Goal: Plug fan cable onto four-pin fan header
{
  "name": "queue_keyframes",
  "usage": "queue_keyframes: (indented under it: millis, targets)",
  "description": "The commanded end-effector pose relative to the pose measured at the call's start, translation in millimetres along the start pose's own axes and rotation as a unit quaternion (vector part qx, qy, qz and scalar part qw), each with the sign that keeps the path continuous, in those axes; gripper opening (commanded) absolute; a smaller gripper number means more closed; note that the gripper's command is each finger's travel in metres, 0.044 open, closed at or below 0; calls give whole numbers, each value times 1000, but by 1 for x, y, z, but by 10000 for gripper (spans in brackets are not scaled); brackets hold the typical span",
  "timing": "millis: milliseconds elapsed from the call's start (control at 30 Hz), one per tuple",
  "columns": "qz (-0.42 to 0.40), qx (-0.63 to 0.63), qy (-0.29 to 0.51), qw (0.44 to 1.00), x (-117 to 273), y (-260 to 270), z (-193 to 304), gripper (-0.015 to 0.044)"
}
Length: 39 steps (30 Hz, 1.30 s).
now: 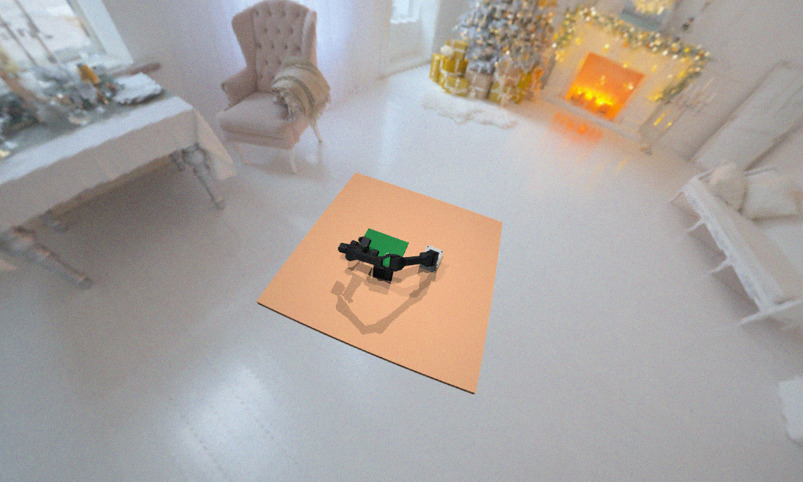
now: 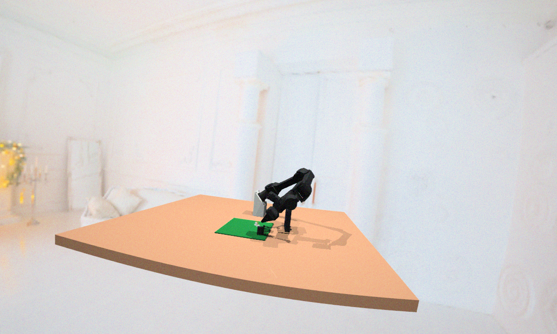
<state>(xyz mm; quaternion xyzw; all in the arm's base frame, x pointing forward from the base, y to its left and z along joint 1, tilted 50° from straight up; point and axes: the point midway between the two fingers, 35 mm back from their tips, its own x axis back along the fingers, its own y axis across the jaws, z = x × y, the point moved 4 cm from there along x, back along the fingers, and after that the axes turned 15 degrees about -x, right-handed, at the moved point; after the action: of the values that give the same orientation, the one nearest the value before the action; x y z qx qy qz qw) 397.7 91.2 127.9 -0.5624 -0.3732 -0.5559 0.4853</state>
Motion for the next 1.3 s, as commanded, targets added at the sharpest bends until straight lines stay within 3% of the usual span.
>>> queue_keyframes:
  millis: [0,967,1267]
  targets:
    - [23,-2,50,998,2,3,-8,440]
    - [59,-20,358,932,40,25,-54,440]
    - [46,18,341,939,37,30,-62,440]
